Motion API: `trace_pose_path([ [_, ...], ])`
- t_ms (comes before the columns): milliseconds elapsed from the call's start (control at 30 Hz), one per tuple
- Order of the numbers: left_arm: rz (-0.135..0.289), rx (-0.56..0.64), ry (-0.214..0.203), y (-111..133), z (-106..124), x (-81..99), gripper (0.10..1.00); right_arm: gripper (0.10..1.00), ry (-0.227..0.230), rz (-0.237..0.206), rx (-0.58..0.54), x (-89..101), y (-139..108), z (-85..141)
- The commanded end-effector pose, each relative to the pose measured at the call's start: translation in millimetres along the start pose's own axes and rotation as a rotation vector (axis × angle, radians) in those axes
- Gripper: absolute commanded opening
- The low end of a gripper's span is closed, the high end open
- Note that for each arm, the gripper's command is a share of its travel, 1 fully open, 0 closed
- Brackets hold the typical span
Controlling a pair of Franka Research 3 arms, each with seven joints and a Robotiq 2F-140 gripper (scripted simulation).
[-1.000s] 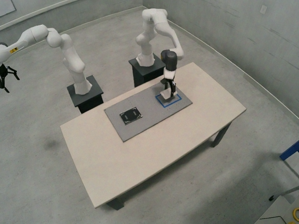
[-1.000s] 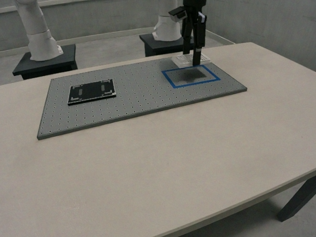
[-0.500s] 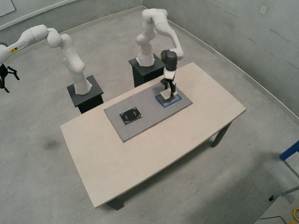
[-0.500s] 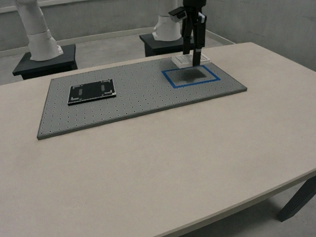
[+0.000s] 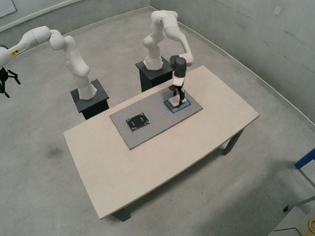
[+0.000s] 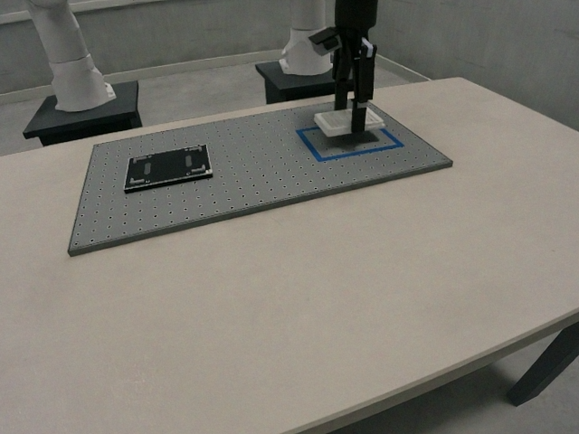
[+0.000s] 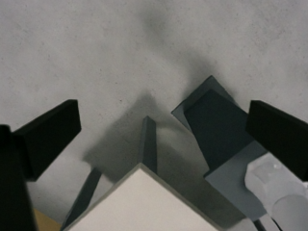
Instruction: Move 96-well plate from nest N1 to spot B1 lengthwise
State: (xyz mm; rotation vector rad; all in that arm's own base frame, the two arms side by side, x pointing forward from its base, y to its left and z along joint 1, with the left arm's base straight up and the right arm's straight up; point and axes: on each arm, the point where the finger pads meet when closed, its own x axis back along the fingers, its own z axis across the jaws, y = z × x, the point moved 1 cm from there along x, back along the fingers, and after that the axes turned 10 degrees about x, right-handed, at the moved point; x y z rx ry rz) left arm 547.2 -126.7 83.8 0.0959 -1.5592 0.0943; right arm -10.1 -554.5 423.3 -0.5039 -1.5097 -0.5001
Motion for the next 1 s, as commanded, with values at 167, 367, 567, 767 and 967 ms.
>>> trace_pose_path([
  [167,0.002,0.009,-0.009,-1.2,-2.7,-12.0,0.099,1.0,0.0,0.0,0.0,0.1,0.0,0.0],
  [367,0.002,0.009,-0.009,-1.2,-2.7,-12.7,0.099,1.0,0.0,0.0,0.0,0.1,0.0,0.0],
  [567,0.002,0.009,-0.009,-1.2,-2.7,-12.7,0.099,1.0,0.0,0.0,0.0,0.1,0.0,0.0],
  [767,0.002,0.009,-0.009,-1.2,-2.7,-12.7,0.099,1.0,0.0,0.0,0.0,0.1,0.0,0.0],
  [967,0.002,0.009,-0.009,-1.2,-2.7,-12.7,0.099,1.0,0.0,0.0,0.0,0.1,0.0,0.0],
])
